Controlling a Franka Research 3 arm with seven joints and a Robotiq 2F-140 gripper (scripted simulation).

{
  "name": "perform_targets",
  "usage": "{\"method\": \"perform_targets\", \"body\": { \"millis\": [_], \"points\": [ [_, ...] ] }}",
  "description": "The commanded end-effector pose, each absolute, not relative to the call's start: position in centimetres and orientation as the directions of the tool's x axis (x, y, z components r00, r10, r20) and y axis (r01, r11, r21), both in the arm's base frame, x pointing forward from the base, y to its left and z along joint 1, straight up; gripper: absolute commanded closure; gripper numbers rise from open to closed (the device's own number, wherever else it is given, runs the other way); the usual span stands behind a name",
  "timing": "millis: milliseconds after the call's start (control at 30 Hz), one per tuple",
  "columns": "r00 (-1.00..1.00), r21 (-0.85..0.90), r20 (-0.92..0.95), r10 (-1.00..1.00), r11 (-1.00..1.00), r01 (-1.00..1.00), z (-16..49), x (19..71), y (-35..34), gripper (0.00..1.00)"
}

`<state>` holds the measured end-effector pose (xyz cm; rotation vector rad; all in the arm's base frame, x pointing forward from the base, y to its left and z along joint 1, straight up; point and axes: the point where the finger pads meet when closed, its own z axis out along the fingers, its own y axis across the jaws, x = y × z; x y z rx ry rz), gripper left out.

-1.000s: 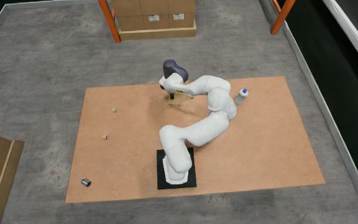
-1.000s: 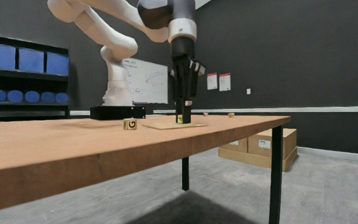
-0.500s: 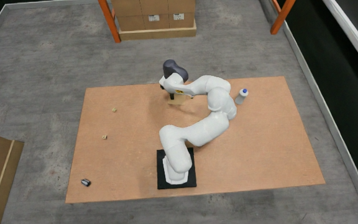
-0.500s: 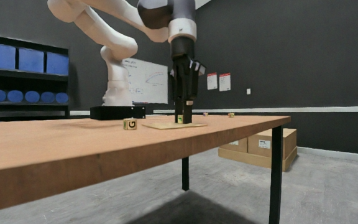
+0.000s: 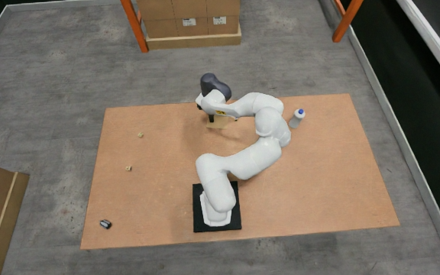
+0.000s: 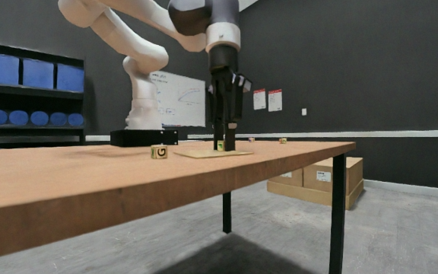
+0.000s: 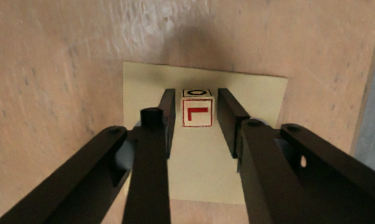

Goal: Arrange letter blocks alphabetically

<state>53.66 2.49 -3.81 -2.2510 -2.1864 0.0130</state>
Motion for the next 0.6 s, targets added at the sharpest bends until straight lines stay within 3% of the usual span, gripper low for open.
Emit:
{"method": "perform_targets", "body": {
  "millis": [0,567],
  "points": [
    [0.034,-0.005,-0.001,0.999,-0.034,0.999,-3.7,53.8,2.6,0.68],
    [0.034,-0.005,-0.001,0.999,-0.034,0.999,2.9,53.8,2.6,0.68]
  ]
}}
